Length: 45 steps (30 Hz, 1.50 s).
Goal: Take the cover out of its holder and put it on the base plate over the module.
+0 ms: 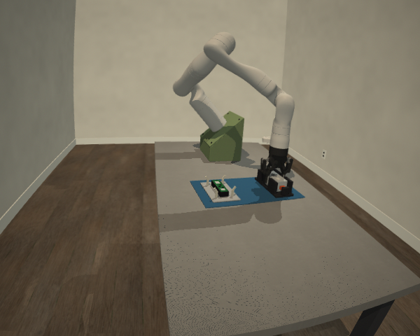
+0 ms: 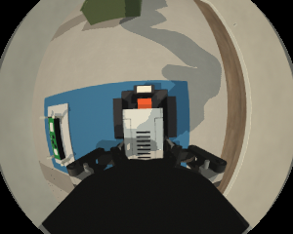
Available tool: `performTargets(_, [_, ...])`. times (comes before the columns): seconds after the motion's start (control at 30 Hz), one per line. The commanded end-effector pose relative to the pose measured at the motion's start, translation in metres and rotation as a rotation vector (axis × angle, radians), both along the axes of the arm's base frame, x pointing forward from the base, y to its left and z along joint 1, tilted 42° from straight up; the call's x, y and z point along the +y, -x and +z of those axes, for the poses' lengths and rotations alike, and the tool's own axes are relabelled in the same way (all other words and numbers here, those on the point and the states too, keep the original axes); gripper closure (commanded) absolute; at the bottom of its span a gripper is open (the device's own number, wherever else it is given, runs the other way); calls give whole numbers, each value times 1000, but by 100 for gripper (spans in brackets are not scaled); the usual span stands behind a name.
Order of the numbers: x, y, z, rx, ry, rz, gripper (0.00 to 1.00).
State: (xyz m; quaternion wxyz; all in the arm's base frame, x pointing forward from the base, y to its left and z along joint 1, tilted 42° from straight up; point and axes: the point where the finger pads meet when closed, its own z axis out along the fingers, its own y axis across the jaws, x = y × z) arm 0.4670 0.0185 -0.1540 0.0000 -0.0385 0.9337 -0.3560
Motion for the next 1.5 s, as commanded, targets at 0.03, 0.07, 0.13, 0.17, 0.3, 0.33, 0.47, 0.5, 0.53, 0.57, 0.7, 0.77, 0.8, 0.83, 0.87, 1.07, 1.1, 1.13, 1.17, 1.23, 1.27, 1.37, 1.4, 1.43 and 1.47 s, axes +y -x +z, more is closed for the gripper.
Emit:
performTargets(0.03, [1, -1, 1, -1, -1, 1, 30])
performTargets(0.07, [1, -1, 1, -1, -1, 1, 30])
performTargets(0.13, [1, -1, 1, -1, -1, 1, 30])
performTargets(0.17, [1, -1, 1, -1, -1, 1, 30])
performTargets(0.3, [1, -1, 1, -1, -1, 1, 30])
performTargets(0.33, [1, -1, 1, -1, -1, 1, 30])
performTargets(0.47, [1, -1, 1, -1, -1, 1, 30])
performTargets(0.5, [1, -1, 1, -1, -1, 1, 30])
performTargets(0.53, [1, -1, 1, -1, -1, 1, 30])
performTargets(0.57, [1, -1, 1, -1, -1, 1, 30])
performTargets(0.7, [1, -1, 1, -1, -1, 1, 100])
performTargets(0.77, [1, -1, 1, -1, -1, 1, 100])
performTargets(0.8, [1, -1, 1, -1, -1, 1, 100])
performTargets(0.83, [1, -1, 1, -1, -1, 1, 100])
performTargets(0.87, [1, -1, 1, -1, -1, 1, 100])
performTargets(1.07, [1, -1, 1, -1, -1, 1, 100])
performTargets(1.1, [1, -1, 1, -1, -1, 1, 100])
performTargets(1.13, [1, -1, 1, -1, -1, 1, 100])
performTargets(1.17, [1, -1, 1, -1, -1, 1, 100])
performTargets(1.23, [0, -1, 2, -3, 2, 0, 100])
performTargets(1.27, [0, -1, 2, -3, 2, 0, 100])
performTargets(1.37, [0, -1, 2, -3, 2, 0, 100])
performTargets(1.4, [0, -1, 2, -3, 2, 0, 100])
performTargets(1.43, [0, -1, 2, -3, 2, 0, 100])
performTargets(1.47, [0, -1, 2, -3, 2, 0, 100])
